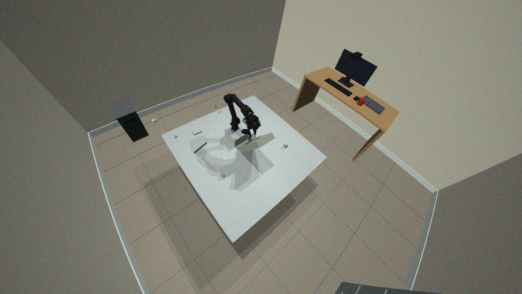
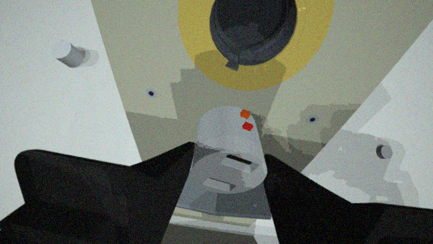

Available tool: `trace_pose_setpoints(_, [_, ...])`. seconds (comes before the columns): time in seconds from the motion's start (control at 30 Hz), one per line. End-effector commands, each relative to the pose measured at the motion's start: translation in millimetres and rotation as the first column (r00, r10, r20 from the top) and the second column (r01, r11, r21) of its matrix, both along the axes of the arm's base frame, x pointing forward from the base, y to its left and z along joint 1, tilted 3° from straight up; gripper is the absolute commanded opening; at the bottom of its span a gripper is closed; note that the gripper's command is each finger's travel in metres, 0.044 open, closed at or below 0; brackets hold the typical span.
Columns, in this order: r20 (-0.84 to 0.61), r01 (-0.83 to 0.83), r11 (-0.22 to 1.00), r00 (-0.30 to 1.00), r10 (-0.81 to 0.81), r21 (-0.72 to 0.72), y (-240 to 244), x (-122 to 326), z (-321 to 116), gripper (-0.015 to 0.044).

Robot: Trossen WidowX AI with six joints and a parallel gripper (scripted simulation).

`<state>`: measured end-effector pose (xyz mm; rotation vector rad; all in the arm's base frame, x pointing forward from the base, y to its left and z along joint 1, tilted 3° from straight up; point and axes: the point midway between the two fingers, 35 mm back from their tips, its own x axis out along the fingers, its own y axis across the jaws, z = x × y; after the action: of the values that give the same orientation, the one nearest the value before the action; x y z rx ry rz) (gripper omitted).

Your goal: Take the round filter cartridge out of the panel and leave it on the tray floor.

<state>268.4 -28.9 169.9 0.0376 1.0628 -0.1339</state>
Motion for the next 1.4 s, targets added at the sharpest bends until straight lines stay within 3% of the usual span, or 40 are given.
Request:
trace_pose_setpoints(0.0, [0.013,0.003,1.0,1.0,-0.003,-0.001,1.1,-2.8,21.6,0.0])
trace_pose_setpoints(0.43, [0.01,0.003,1.0,1.0,-0.003,0.0,6.5,-33.3,77.2,0.0])
trace_pose_setpoints(1.37, [0.009,0.003,1.0,1.0,-0.003,0.008,90.1,-15.9,62.0,0.0])
